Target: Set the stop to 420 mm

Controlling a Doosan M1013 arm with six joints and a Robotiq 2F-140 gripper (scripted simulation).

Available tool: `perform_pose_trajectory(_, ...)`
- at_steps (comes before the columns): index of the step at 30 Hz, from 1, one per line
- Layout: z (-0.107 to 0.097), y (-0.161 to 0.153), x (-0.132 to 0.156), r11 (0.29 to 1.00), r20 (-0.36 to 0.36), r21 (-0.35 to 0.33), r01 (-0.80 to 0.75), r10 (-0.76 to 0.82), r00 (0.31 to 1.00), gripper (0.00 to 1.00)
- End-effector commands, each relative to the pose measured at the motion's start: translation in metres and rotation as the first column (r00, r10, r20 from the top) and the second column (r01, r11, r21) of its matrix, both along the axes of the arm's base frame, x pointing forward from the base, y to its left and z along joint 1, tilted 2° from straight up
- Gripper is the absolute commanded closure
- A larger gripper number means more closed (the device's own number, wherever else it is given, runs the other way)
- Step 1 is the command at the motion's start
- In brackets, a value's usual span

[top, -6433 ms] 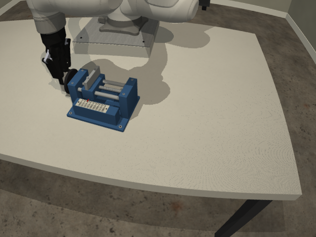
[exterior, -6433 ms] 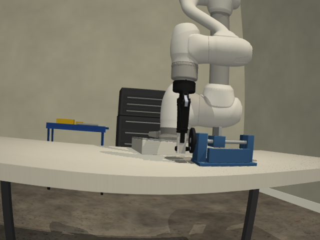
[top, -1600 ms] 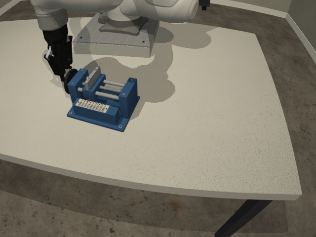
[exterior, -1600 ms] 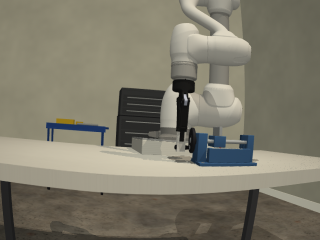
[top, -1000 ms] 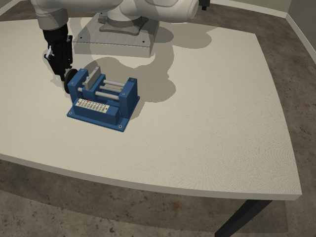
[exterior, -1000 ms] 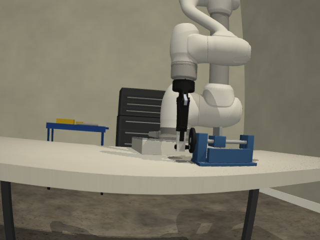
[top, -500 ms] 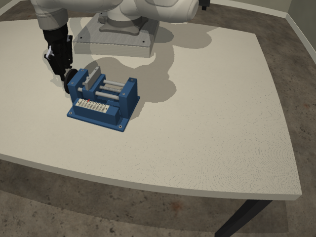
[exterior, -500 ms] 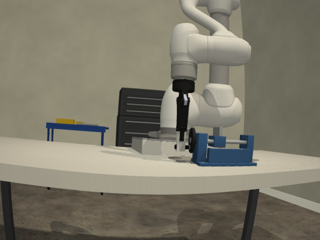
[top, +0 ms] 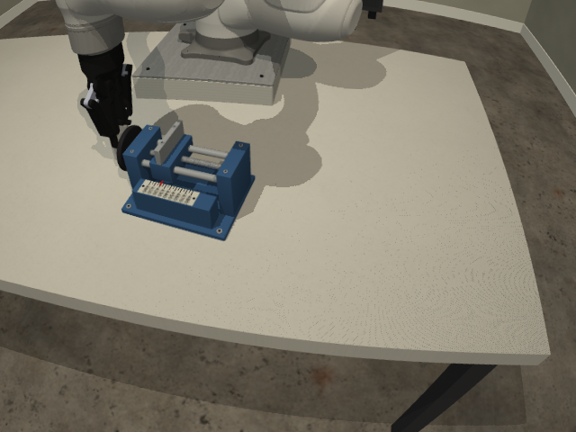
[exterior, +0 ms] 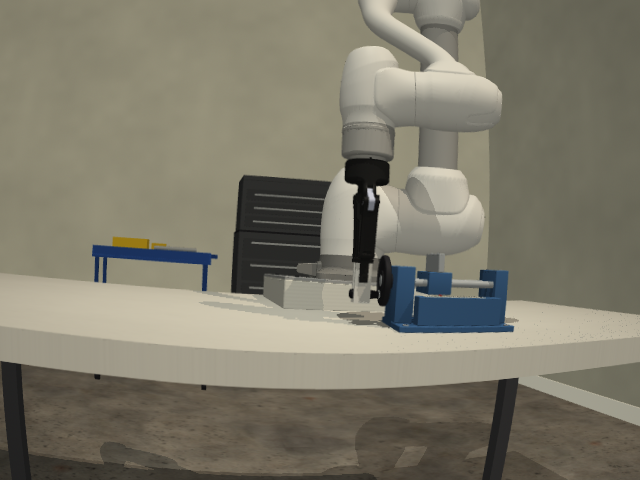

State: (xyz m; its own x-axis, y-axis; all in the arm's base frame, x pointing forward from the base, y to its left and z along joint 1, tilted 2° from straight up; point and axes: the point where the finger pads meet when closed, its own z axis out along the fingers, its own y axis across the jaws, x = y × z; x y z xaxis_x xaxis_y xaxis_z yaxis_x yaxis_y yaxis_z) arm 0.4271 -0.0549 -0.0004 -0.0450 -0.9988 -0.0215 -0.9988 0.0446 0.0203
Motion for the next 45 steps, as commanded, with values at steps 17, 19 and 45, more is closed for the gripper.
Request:
perform_pose_trajectory(17, 0.0011, -0.0005, -0.0045, 1.000, -0.006, 0.002, 0.002, -0.002, 1.000, 0.96)
perform_pose_trajectory(19, 0.0011, -0.0005, -0.0045, 1.000, -0.006, 0.002, 0.002, -0.002, 1.000, 0.96)
perform_pose_trajectory(45, 0.0011, -0.0005, -0.0045, 1.000, -0.006, 0.002, 0.002, -0.002, 1.000, 0.67)
